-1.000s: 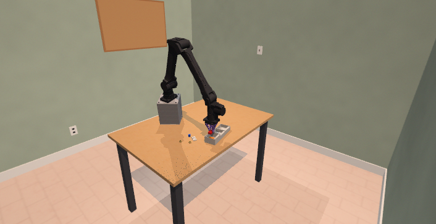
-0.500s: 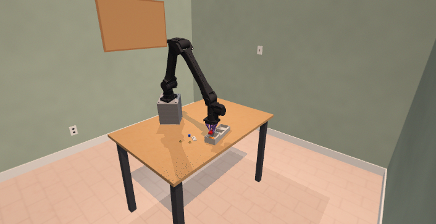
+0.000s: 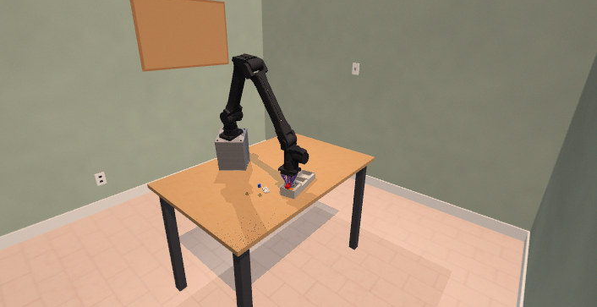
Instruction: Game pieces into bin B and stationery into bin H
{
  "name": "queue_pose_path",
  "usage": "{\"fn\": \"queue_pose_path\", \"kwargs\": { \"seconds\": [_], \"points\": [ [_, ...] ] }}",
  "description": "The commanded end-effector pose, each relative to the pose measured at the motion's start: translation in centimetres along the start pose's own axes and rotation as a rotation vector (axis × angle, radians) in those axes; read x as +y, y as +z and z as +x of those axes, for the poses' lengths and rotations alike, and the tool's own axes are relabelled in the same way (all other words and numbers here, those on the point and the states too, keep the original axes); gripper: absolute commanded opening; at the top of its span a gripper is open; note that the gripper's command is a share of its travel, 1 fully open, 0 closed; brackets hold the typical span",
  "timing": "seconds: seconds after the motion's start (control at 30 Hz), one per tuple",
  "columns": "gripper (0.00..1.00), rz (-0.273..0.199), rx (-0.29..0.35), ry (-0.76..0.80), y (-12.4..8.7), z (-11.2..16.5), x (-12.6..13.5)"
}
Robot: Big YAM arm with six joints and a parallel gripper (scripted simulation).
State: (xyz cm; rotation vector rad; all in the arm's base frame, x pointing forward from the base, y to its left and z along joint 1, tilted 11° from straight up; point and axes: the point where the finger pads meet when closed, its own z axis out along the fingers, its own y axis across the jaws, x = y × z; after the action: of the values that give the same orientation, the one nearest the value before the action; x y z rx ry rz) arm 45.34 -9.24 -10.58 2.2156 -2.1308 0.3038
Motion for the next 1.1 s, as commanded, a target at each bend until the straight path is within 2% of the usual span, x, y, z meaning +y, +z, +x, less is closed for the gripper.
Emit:
{"fn": "queue_pose_path", "kwargs": {
  "seconds": [0.0,0.17,0.6,0.63,1.07],
  "points": [
    [0.18,0.028,0.001,0.005,0.8,0.8,-1.7],
    [0.18,0.027,0.0,0.004,1.8,0.8,-1.7],
    [0.18,0.006,-0.004,0.002,1.8,0.9,-1.3],
    [0.29,0.005,-0.004,0.001,1.8,0.8,-1.3],
    [0.29,-0.003,-0.006,0.001,1.9,0.7,-0.7]
  ]
}}
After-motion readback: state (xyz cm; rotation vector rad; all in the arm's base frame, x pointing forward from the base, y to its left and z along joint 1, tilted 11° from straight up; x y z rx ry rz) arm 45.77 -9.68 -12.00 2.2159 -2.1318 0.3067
